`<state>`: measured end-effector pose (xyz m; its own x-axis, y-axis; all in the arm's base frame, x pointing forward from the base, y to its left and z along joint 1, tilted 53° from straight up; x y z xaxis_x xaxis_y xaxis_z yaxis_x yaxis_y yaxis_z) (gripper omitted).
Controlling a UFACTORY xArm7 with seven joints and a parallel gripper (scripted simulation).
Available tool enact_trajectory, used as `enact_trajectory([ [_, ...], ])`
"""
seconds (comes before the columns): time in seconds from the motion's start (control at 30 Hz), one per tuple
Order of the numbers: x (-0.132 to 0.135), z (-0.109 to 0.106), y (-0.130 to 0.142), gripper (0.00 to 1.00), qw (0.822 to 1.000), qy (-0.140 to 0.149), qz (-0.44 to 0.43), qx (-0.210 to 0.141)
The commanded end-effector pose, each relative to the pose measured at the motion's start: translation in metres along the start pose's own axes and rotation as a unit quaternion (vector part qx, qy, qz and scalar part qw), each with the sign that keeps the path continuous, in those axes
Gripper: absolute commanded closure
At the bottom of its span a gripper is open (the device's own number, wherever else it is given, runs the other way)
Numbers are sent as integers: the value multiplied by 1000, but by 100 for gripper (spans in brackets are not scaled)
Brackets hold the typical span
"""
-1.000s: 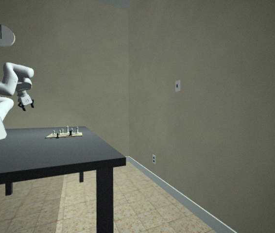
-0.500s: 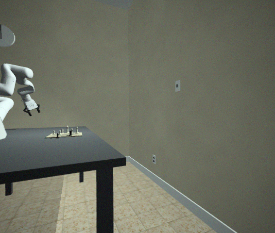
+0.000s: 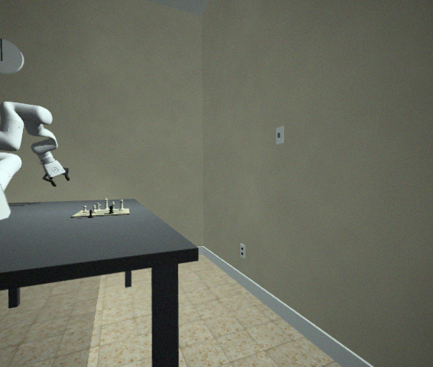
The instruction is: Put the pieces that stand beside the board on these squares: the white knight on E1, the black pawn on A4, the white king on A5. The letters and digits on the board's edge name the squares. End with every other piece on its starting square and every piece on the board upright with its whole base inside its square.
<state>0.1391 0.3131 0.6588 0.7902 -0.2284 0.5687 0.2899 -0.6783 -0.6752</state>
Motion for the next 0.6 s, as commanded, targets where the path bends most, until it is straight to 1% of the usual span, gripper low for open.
enact_trajectory([
  [0.0, 2, -2, 0, 0, 1000, 1, 2, 2],
  [0.03, 2, -2, 0, 0, 1000, 1, 2, 2],
  [0.1, 18, 36, 35, 0, 996, 8, 51, -71],
  [0.4, 18, 36, 35, 0, 996, 8, 51, -71],
  [0.47, 36, 71, 80, 0, 983, 17, 110, -145],
  [0.57, 36, 71, 80, 0, 983, 17, 110, -145],
])
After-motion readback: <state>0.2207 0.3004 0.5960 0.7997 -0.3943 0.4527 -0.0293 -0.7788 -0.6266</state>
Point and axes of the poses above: the point where the finger pads meet when closed, its own z axis out along the fingers, its own x axis across the jaws, y = z × x, the point moved 7 cm from there along -z, back along the fingers, and after that the axes turned 4 degrees about z, right-handed, at the moved point
